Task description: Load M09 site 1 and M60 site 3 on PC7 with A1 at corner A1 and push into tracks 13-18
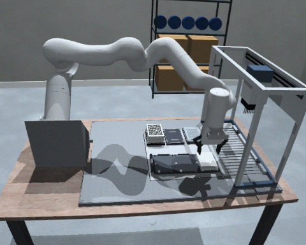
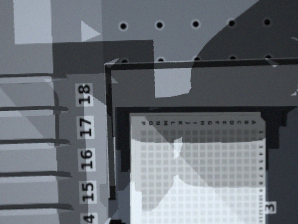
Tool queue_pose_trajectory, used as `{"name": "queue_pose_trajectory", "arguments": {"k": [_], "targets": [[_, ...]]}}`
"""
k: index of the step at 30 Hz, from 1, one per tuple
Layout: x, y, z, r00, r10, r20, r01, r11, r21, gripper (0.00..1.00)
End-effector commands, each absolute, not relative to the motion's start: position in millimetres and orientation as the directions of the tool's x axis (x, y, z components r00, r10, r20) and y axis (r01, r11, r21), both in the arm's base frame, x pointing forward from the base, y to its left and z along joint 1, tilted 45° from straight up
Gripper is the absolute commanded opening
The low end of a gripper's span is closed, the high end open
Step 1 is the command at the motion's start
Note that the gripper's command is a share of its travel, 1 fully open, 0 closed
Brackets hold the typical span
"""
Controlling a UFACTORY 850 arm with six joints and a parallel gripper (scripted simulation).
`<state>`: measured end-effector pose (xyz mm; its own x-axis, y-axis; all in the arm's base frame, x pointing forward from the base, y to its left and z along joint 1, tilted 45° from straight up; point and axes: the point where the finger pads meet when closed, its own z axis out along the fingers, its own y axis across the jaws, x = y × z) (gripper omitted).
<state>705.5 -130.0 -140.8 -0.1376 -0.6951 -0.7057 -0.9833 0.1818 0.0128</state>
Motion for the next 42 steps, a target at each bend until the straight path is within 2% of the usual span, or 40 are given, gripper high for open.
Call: {"name": "queue_pose_trajectory", "arguments": {"k": [1,42], "targets": [[705,-136,-135,-0.137,-0.696,-0.705,-0.983,0.183,0.011,1.00],[699,-175,-95,-0.137,-0.696,-0.705,-0.983,0.183,0.011,1.00]]}}
